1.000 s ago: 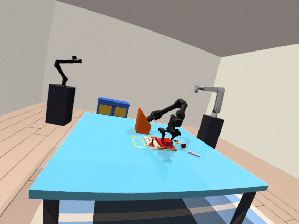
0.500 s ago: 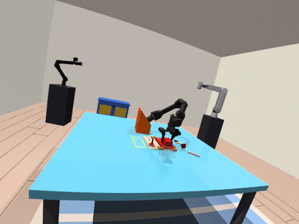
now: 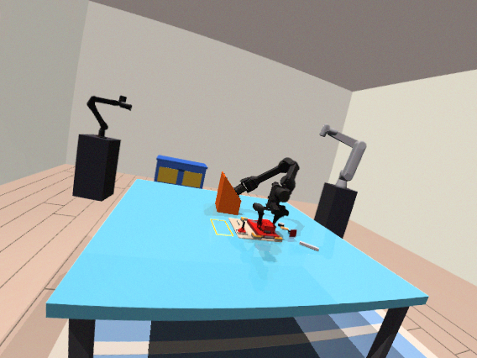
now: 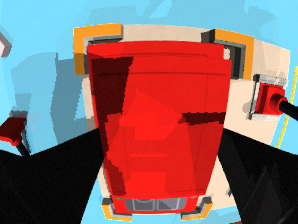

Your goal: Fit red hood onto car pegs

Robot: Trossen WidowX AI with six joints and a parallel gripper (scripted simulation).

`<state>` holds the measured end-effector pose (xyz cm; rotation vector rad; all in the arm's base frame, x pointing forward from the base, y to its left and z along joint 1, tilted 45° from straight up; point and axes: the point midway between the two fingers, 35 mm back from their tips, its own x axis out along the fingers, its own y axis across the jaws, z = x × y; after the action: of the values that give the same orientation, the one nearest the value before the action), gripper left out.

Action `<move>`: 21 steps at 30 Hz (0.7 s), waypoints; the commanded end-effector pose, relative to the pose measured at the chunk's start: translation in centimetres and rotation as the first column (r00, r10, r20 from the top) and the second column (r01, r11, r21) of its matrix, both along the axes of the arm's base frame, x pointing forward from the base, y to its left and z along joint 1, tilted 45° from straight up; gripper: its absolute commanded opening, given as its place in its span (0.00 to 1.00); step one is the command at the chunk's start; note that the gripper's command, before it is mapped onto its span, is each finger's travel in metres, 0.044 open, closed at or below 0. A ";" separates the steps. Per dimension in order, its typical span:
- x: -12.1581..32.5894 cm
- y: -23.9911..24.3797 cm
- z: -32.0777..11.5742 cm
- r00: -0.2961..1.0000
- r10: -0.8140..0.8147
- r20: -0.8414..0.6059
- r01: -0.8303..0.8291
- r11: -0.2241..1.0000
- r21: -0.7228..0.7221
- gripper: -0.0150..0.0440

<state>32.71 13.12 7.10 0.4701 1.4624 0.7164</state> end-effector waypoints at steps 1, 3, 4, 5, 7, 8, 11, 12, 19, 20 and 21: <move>-0.1 0.1 0.0 1.000 0.000 0.001 0.000 1.000 0.003 0.25; -0.1 0.1 -0.1 1.000 0.000 0.001 0.000 1.000 0.004 0.25; -0.1 0.1 -0.1 1.000 0.000 0.001 0.000 1.000 0.004 0.25; -0.1 0.1 -0.1 1.000 0.000 0.001 0.000 1.000 0.004 0.25; -0.1 0.1 -0.1 1.000 0.000 0.001 0.000 1.000 0.004 0.25; -0.1 0.1 -0.1 1.000 0.000 0.001 0.000 1.000 0.004 0.25; -0.1 0.1 -0.1 1.000 0.000 0.001 0.000 1.000 0.004 0.25; -0.1 0.2 -0.1 1.000 0.000 0.001 0.000 1.000 0.004 0.25; -0.1 0.4 -0.3 1.000 0.000 0.001 0.000 1.000 0.004 0.25; -0.1 0.4 -0.3 1.000 0.000 0.001 0.000 1.000 0.004 0.25; -0.1 0.4 -0.4 1.000 0.000 0.001 0.000 1.000 0.004 0.25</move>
<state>32.70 13.39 6.87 0.4680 1.4568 0.7192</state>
